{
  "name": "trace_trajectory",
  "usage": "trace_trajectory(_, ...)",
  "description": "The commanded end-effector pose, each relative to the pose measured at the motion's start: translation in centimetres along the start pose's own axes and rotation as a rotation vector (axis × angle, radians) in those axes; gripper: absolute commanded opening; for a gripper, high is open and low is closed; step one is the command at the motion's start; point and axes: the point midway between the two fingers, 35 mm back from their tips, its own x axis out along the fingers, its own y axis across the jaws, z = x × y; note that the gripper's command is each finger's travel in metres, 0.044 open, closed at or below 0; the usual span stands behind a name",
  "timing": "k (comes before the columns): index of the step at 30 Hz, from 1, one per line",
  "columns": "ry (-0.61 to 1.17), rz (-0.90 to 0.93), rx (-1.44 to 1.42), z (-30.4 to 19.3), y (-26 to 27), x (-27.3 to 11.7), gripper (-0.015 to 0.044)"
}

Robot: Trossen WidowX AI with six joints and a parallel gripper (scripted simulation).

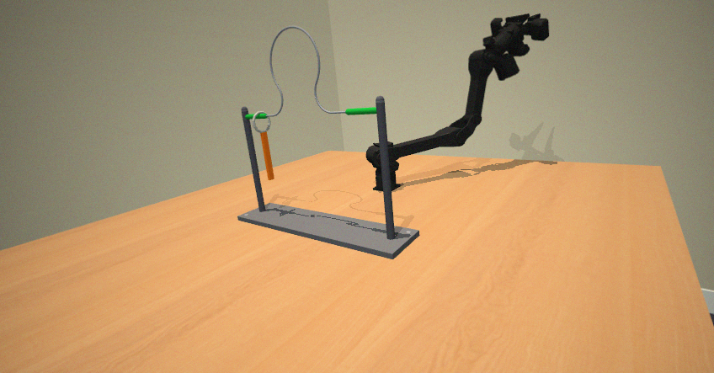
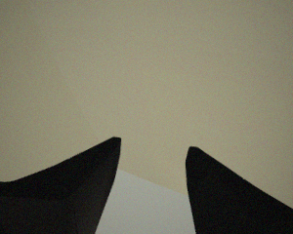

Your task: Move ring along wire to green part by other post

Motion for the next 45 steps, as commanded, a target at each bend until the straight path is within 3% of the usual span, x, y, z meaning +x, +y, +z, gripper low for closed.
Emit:
trace_trajectory(1,0.157,0.042,-0.066,-7.3,0.0,-1.8,0.0160)
trace_trajectory(13,0.513,0.151,-0.188,-22.2,-1.3,-9.8,0.0160)
trace_trajectory(25,0.884,0.265,-0.277,-33.8,-4.4,-22.0,0.0160)
trace_trajectory(35,1.206,0.353,-0.315,-39.6,-8.1,-34.8,0.0160)
trace_trajectory(45,1.517,0.421,-0.308,-41.3,-12.7,-48.7,0.0160)
